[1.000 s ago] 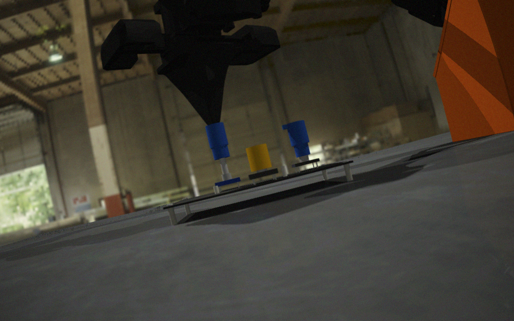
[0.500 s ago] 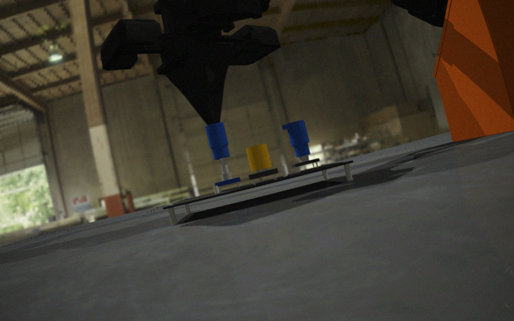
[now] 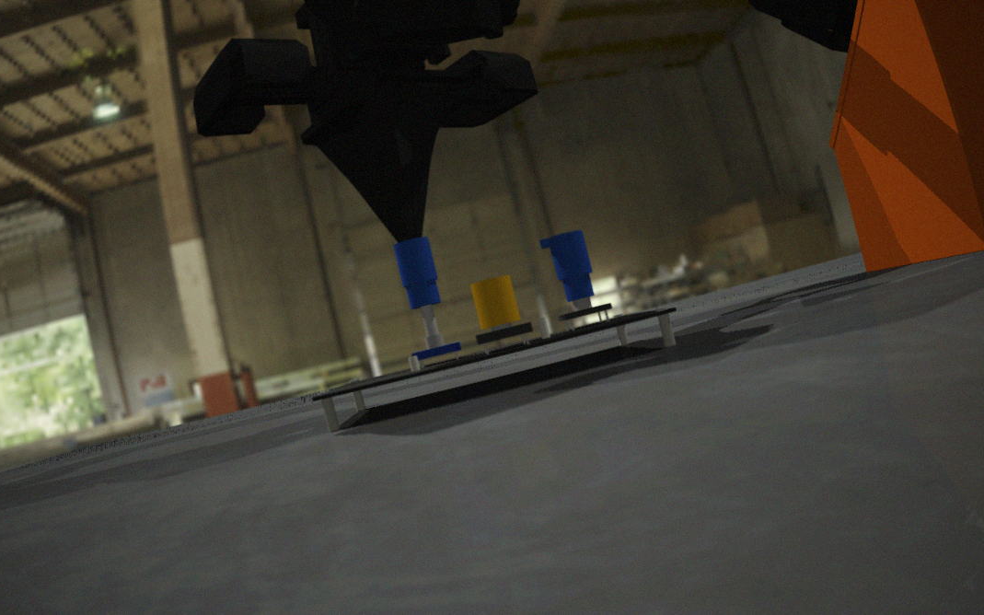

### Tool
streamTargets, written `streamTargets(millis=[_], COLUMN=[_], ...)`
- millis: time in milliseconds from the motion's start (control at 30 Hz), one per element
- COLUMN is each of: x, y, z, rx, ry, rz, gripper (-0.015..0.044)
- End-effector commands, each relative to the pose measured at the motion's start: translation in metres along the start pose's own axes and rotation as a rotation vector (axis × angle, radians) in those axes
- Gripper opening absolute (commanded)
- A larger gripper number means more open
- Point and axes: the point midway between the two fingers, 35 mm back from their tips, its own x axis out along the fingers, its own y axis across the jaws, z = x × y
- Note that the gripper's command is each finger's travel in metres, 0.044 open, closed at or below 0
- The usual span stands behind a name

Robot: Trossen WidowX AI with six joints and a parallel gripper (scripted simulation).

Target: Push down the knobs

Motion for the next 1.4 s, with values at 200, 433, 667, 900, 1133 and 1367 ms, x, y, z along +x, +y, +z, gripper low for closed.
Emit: streamTargets(millis=[200, 433, 667, 900, 1133, 1367], x=[0.0078, 0.0085, 0.0119, 0.0121, 0.0146, 0.0146], y=[0.0003, 0.0003, 0.0003, 0.0003, 0.0003, 0.0003], z=[-0.0014, -0.0014, -0.0014, -0.0014, -0.0015, -0.0015], rx=[0.0, 0.0, 0.0, 0.0, 0.0, 0.0], ry=[0.004, 0.004, 0.005, 0.005, 0.005, 0.005], rz=[0.003, 0.003, 0.003, 0.003, 0.003, 0.003], gripper=[0.0, 0.0, 0.0, 0.0, 0.0, 0.0])
